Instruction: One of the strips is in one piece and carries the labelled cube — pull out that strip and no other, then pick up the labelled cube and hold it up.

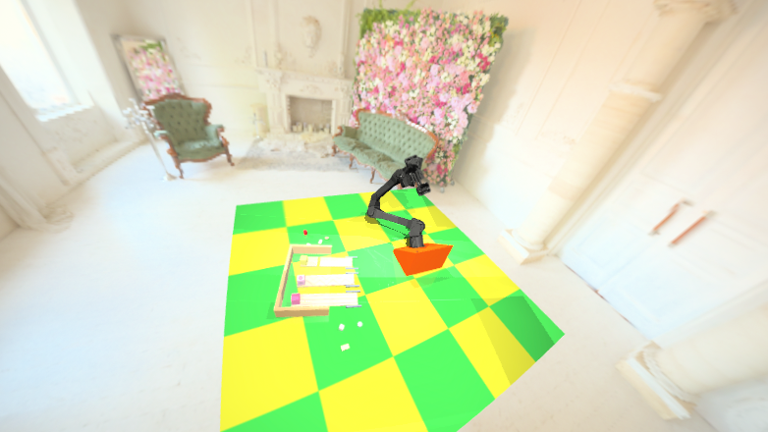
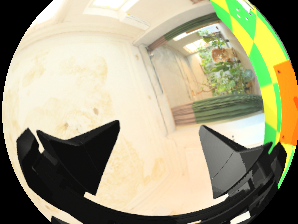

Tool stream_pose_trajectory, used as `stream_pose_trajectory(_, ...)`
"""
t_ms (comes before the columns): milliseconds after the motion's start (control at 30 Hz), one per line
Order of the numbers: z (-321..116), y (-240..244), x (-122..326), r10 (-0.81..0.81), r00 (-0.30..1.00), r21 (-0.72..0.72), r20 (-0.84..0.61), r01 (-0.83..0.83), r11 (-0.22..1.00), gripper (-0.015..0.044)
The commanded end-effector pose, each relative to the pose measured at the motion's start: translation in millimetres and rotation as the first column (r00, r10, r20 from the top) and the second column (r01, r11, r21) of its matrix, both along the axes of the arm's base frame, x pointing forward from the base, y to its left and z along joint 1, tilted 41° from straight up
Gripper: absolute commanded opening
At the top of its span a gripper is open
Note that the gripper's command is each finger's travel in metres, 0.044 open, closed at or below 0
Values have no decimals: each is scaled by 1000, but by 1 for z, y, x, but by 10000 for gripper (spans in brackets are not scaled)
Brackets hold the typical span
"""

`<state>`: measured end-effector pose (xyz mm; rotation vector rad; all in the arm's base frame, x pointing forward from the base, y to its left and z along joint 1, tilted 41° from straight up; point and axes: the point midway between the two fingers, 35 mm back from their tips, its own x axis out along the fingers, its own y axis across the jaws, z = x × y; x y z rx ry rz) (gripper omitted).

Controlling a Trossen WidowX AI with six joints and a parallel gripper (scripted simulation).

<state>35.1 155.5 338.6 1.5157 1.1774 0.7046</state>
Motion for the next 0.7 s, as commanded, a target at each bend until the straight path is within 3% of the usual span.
stream_pose_trajectory(0, -1, 1, 0, -3, 1000, -4, 3, 3, 1000, 400)
stream_pose_trajectory(67, -6, 6, -1, -29, 999, -34, 23, 30, 999, 400)
stream_pose_trajectory(367, -35, 44, 14, -94, 897, -291, 433, 238, 927, 400)
stream_pose_trajectory(533, -65, 69, 46, -11, 758, -475, 652, 419, 774, 400)
stream_pose_trajectory(667, -92, 79, 87, 120, 656, -590, 746, 565, 577, 400)
